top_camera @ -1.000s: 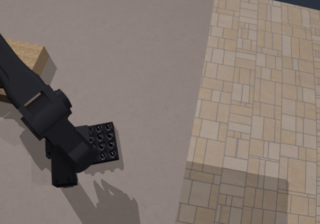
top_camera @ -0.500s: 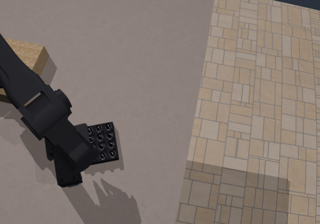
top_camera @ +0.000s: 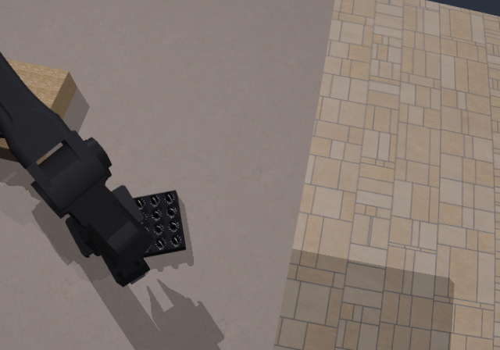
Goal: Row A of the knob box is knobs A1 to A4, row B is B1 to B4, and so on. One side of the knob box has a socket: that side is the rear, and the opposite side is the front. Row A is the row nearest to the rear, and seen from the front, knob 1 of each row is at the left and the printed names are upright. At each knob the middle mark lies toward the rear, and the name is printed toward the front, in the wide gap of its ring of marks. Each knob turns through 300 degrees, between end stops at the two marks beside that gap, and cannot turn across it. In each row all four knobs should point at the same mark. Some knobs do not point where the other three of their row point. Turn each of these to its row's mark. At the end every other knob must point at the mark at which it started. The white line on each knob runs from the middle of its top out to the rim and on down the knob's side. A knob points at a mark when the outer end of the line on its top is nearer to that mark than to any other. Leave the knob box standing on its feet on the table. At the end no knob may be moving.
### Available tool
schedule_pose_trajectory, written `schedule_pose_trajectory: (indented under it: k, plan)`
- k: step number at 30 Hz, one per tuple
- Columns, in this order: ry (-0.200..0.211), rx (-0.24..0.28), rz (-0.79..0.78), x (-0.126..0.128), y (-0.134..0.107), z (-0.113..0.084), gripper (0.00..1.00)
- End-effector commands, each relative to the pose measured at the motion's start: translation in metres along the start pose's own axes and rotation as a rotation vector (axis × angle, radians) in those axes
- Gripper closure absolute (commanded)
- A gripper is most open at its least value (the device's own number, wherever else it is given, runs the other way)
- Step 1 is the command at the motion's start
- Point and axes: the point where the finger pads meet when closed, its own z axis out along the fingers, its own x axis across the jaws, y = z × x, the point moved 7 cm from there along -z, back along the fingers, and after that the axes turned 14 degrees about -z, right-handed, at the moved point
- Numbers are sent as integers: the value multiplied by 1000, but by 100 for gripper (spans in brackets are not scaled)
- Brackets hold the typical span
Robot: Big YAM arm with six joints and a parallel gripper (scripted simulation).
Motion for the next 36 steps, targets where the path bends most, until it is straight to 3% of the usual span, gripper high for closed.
schedule_pose_trajectory:
  k: [1, 36]
  plan:
    - [-5, -84, -137, -4, 24, -33, 81]
    - [-36, -80, -897, -5, 25, -43, 81]
